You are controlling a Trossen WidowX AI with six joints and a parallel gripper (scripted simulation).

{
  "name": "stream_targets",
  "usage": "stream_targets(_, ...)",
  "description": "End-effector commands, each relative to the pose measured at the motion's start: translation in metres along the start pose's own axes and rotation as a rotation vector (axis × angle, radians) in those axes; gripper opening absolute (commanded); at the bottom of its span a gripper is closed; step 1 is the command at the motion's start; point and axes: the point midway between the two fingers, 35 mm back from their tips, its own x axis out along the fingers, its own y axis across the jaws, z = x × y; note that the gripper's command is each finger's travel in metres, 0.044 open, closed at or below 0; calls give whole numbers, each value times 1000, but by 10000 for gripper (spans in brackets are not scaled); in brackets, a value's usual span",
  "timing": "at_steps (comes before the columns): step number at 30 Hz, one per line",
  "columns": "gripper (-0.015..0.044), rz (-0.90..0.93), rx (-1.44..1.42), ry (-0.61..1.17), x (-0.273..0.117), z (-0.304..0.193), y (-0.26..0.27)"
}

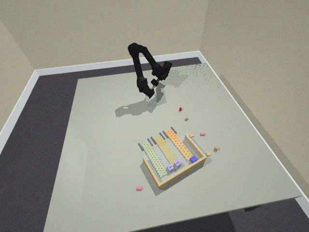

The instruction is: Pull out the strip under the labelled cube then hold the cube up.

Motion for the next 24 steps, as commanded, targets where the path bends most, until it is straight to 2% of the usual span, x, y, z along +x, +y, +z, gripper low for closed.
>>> stream_targets(1, 400, 0, 0, 0, -1, 0, 0)
stream_targets(15, 400, -1, -1, 2, -31, 28, -15)
stream_targets(21, 400, -6, 13, 2, -32, 27, -14)
stream_targets(24, 400, -93, 66, 89, -51, 15, -29)
